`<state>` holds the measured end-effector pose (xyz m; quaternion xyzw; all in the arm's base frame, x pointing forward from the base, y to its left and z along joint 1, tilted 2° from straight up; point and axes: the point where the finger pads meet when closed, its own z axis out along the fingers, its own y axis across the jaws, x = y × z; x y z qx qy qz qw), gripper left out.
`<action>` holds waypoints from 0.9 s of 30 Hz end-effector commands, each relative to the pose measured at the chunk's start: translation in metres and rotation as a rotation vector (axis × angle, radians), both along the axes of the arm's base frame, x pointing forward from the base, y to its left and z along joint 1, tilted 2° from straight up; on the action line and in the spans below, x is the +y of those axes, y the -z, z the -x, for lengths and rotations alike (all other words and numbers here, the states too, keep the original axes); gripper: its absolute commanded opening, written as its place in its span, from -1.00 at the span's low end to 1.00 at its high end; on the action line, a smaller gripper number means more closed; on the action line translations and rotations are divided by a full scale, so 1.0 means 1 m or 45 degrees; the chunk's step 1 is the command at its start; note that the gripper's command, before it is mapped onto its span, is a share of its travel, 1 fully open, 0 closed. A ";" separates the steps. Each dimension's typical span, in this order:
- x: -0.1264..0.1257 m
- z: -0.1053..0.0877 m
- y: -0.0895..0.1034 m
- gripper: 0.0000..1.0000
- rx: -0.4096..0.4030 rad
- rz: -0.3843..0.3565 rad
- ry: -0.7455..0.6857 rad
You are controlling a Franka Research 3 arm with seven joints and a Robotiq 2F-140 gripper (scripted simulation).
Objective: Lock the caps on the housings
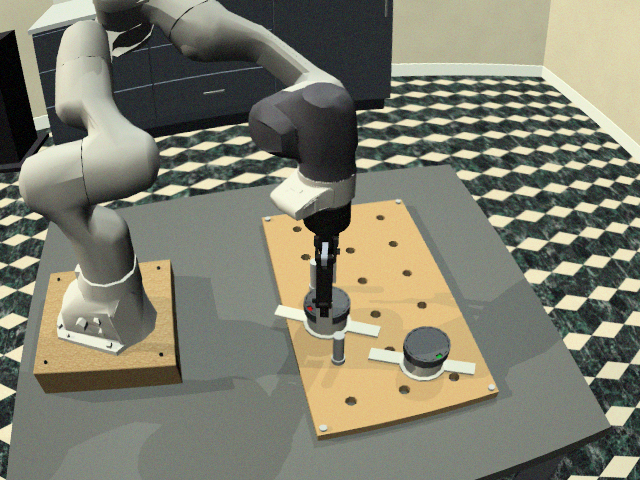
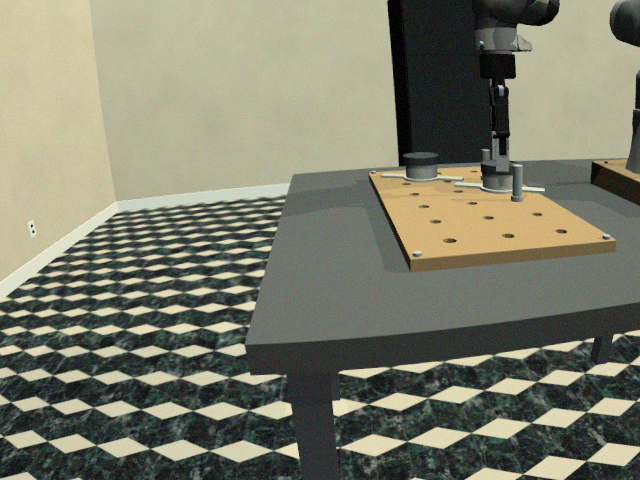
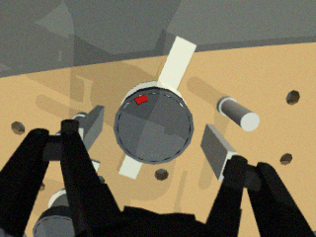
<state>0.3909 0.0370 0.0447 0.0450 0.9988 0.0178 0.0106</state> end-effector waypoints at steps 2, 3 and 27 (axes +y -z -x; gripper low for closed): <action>0.000 0.001 -0.001 0.55 -0.001 -0.002 -0.002; 0.000 0.001 -0.002 0.55 -0.001 -0.002 -0.002; -0.001 0.001 -0.036 0.55 -0.001 -0.002 -0.002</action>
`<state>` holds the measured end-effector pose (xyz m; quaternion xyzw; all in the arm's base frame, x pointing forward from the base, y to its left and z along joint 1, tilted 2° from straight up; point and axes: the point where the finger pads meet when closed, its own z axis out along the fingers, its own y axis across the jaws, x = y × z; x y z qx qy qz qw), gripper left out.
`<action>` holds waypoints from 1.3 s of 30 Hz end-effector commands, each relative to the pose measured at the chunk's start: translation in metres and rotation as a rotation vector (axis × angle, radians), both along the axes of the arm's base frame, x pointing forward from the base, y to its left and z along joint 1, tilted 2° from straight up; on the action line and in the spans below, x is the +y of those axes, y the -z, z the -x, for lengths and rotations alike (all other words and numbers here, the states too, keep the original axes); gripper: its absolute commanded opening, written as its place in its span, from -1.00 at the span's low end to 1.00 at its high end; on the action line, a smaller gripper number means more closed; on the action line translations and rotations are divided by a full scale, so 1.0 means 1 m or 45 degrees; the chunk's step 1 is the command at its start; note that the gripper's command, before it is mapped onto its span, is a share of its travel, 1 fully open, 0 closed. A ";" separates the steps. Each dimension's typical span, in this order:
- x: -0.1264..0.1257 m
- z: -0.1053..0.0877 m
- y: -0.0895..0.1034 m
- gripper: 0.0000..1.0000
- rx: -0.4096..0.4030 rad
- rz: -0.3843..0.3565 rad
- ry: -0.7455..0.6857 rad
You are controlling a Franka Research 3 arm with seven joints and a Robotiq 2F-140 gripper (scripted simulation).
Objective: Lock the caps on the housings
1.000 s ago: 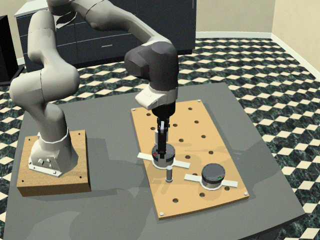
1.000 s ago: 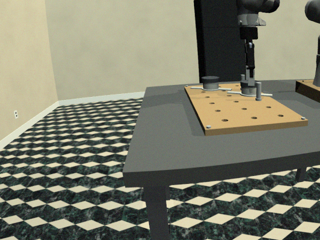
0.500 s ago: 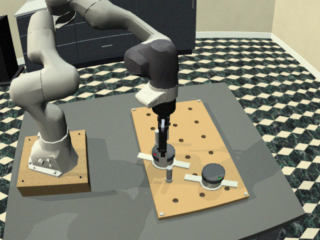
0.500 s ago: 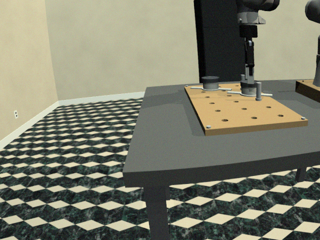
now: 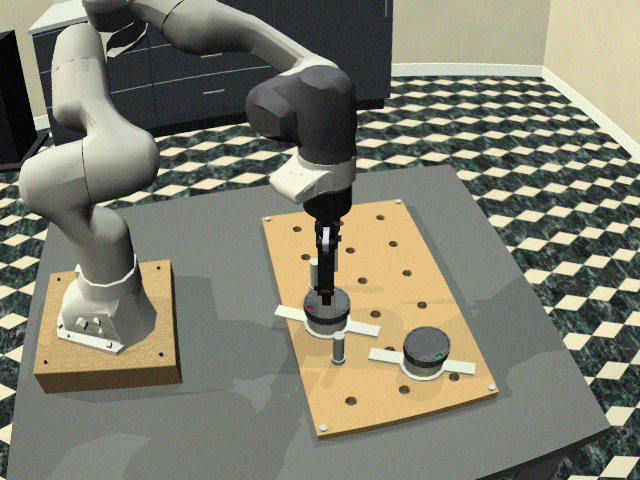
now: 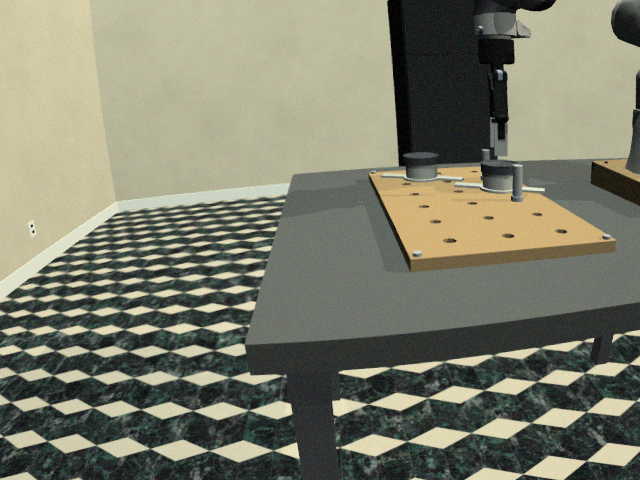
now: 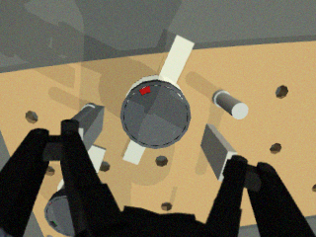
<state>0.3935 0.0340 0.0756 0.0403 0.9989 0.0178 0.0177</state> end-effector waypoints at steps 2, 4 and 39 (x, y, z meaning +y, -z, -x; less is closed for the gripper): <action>0.002 0.004 -0.005 0.55 0.018 -0.002 0.009; 0.001 0.004 -0.009 0.55 0.018 -0.002 0.009; 0.000 0.004 -0.038 0.55 0.010 0.004 -0.211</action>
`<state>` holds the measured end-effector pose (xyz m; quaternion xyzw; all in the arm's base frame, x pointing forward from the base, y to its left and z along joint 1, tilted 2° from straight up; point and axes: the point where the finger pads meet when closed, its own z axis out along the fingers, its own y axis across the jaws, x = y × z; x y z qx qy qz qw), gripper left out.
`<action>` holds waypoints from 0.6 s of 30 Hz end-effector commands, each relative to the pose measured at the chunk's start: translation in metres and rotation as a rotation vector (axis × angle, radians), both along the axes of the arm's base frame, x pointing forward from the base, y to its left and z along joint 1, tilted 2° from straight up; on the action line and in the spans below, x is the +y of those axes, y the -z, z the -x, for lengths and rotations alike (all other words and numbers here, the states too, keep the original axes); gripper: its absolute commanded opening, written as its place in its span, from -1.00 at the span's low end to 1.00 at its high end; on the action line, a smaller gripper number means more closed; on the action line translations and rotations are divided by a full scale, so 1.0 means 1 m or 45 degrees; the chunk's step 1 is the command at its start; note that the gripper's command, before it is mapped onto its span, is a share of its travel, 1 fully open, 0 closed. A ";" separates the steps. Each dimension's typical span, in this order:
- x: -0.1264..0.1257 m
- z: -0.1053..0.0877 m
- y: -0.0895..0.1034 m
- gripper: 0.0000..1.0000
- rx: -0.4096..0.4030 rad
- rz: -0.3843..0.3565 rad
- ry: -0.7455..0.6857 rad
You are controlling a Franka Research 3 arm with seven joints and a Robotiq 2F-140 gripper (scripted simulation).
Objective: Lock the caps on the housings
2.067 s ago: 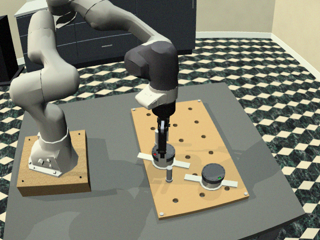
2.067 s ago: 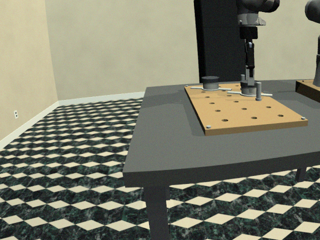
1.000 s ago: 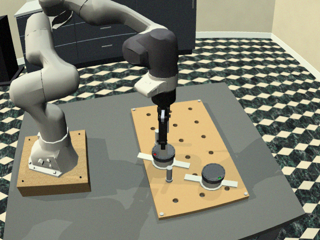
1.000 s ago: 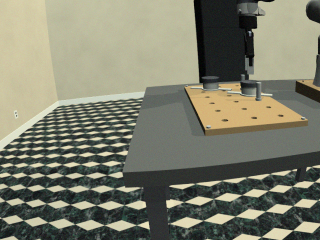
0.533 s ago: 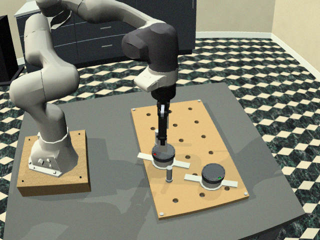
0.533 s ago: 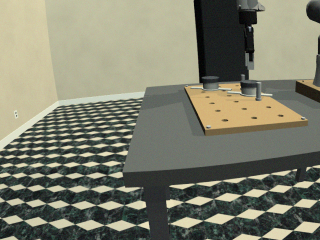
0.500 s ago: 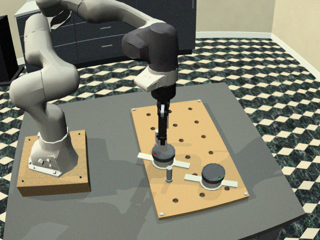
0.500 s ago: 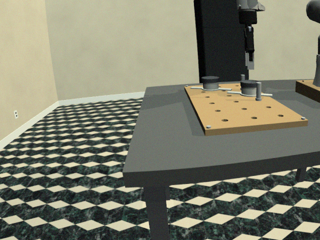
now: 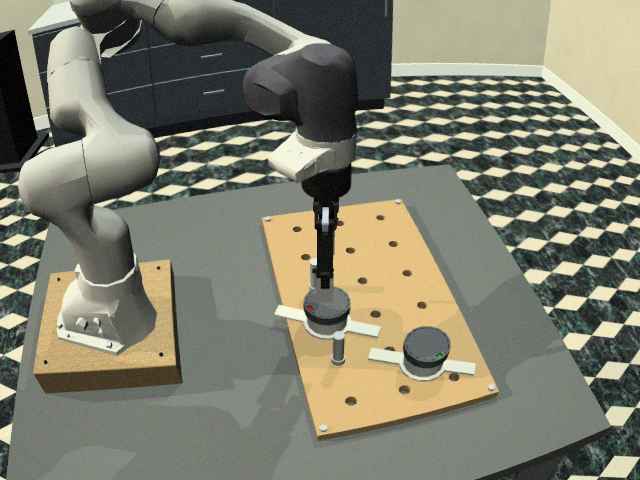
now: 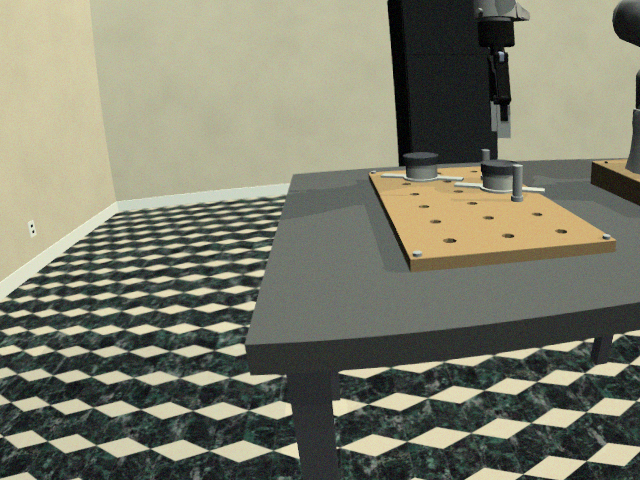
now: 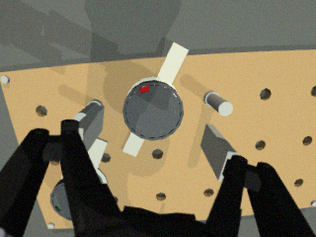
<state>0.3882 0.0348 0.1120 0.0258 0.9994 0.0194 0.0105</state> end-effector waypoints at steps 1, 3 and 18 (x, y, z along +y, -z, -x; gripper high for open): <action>0.000 -0.002 -0.001 0.55 -0.010 0.009 -0.242; 0.000 -0.002 -0.001 0.55 -0.013 0.010 -0.314; 0.000 -0.002 -0.001 0.55 -0.013 0.011 -0.319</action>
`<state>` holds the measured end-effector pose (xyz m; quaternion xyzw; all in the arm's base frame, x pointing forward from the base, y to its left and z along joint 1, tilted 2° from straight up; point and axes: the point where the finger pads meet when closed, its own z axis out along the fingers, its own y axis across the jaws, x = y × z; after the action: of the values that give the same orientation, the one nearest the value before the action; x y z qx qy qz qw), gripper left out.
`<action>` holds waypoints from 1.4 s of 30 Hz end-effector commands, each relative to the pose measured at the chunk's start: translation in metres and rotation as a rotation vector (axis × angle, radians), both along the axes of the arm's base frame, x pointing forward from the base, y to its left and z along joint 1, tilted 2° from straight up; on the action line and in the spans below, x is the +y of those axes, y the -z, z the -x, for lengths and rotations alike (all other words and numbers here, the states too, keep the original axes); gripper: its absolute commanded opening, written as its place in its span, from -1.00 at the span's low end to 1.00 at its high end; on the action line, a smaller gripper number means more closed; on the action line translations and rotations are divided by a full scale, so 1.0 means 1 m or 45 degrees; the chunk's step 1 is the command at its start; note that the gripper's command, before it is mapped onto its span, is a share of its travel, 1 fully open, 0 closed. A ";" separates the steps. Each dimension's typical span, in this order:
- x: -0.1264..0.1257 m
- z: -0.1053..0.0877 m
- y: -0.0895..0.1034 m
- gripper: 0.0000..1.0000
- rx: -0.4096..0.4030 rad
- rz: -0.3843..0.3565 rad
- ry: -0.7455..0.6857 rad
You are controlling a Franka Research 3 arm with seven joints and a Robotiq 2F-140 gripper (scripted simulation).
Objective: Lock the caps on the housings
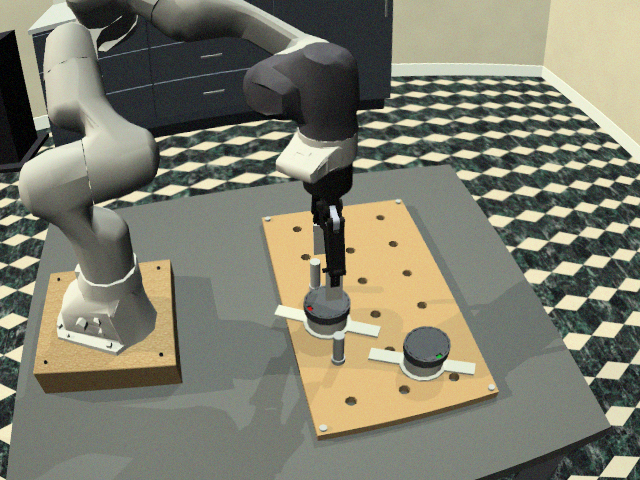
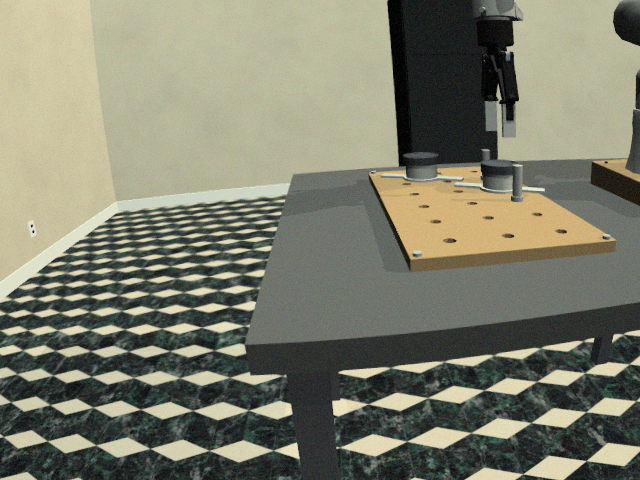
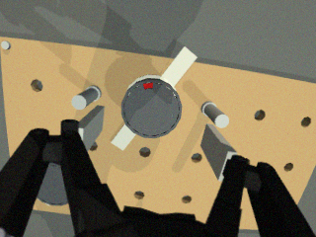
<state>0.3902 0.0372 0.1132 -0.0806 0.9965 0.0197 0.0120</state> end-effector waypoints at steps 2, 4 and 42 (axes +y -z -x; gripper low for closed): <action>-0.003 0.000 0.000 0.55 -0.005 0.008 -0.048; -0.003 0.000 0.000 0.55 -0.005 0.008 -0.048; -0.002 0.000 0.006 0.55 -0.005 0.008 -0.048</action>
<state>0.3896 0.0357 0.1092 -0.0984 0.9949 0.0167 0.0112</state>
